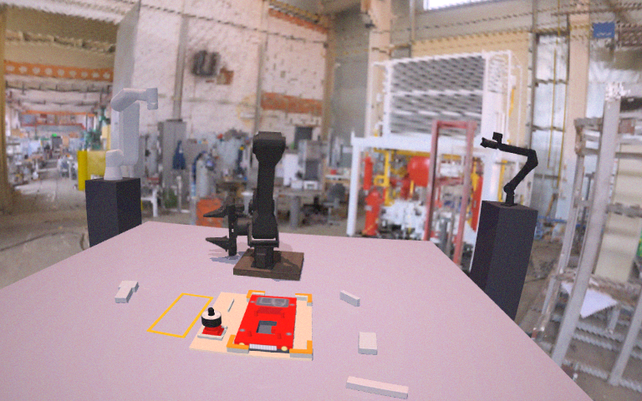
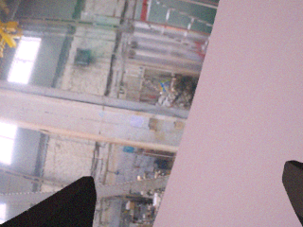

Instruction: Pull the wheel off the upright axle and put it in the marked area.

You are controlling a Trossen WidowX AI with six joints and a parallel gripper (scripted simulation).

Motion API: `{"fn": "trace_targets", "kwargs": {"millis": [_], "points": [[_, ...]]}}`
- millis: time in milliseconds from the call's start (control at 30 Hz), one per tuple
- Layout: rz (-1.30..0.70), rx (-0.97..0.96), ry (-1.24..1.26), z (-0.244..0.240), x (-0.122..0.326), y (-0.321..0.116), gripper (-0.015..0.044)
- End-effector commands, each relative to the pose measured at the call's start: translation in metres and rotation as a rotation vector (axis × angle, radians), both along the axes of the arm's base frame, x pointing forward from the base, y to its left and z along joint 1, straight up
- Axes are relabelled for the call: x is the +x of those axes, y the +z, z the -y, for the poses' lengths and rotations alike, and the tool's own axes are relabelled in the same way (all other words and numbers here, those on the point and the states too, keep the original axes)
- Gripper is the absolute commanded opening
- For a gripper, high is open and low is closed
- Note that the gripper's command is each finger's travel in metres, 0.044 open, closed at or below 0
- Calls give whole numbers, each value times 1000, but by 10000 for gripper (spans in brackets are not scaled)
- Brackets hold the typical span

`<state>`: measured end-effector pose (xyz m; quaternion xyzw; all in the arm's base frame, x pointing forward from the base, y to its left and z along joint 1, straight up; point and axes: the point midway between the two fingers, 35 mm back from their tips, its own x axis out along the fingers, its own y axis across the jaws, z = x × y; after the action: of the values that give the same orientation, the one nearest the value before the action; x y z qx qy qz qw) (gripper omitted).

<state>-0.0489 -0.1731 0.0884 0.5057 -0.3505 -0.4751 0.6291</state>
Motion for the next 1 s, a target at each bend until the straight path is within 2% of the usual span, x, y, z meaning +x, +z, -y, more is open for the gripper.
{"fn": "trace_targets", "kwargs": {"millis": [0,100,633,967], "points": [[1,2,4,0,0,0,374],[9,32,59,4,5,-1,300],[-13,457,626,50,71,-11,300],[-123,810,877,66,140,-9,300]]}}
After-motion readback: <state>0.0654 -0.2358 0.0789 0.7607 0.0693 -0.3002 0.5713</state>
